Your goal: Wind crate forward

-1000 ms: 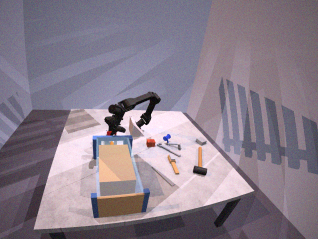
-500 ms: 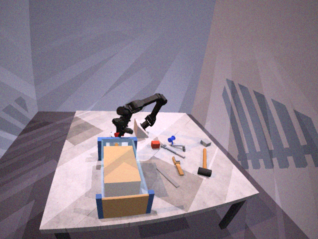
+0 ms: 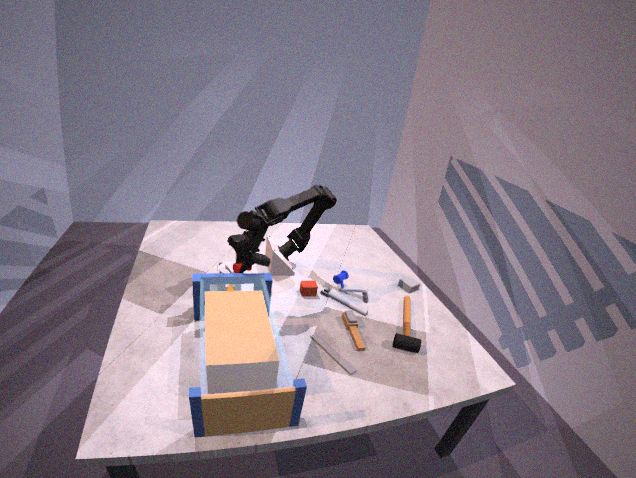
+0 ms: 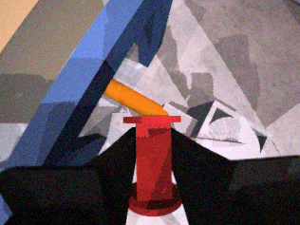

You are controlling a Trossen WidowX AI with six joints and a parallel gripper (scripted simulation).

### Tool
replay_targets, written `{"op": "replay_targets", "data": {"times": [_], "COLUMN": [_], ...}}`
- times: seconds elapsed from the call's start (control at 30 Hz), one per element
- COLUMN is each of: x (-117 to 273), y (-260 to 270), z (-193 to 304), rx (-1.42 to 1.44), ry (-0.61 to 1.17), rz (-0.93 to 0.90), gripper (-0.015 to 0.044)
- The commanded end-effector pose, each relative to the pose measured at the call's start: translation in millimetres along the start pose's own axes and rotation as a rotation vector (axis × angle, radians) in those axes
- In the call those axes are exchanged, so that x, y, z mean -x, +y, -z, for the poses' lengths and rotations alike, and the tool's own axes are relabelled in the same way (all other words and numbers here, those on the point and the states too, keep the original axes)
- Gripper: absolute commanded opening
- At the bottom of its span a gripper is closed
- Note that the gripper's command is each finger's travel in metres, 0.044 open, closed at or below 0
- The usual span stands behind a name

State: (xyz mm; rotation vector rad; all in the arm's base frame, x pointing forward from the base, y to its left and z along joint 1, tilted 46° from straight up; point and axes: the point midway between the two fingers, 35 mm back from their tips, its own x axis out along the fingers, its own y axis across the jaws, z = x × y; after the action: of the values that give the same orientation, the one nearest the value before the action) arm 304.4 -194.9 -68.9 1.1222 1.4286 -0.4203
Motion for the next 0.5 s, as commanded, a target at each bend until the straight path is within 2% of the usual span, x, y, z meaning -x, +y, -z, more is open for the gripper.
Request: {"op": "replay_targets", "data": {"times": [0.0,0.47], "x": [0,9], "y": [1,-1], "z": [13,30], "rx": [-0.010,-0.011], "ry": [0.028,0.029], "rz": [-0.001,-0.001], "gripper": [0.0000,0.0000]}}
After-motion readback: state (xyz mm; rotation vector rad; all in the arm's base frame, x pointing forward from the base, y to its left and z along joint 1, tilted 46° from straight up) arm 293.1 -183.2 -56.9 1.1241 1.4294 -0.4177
